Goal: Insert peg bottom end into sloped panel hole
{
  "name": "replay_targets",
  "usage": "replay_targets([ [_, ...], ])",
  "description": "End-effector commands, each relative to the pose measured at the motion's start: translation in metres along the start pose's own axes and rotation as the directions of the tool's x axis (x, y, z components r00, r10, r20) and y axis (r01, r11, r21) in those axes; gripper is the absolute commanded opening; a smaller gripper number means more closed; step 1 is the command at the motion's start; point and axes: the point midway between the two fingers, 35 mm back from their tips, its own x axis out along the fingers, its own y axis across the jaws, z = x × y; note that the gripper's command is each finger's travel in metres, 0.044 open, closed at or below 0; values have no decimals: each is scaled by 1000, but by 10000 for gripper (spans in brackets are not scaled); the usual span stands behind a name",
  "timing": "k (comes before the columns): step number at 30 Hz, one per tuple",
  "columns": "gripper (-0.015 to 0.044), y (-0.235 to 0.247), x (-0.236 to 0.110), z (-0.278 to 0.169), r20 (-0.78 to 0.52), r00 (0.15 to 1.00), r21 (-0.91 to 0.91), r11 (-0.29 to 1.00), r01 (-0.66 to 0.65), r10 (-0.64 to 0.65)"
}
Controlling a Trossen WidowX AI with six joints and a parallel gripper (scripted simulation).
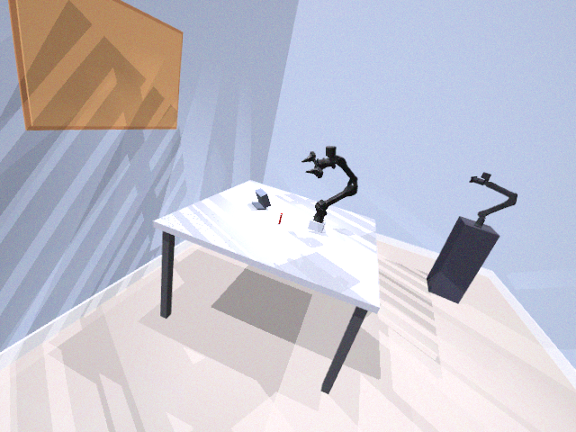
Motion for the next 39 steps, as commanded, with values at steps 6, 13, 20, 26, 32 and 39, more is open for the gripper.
replay_targets([
  [6,440,-3,17,7,53,998,-58,998,30,-27],
  [13,440,-9,42,19,131,989,-145,985,90,-71],
  [20,440,-15,64,33,204,972,-224,961,162,-116],
  [26,440,-22,84,48,276,948,-275,932,237,-159],
  [32,440,-30,103,64,348,915,-316,894,318,-202],
  [39,440,-40,123,86,433,865,-348,838,420,-254],
])
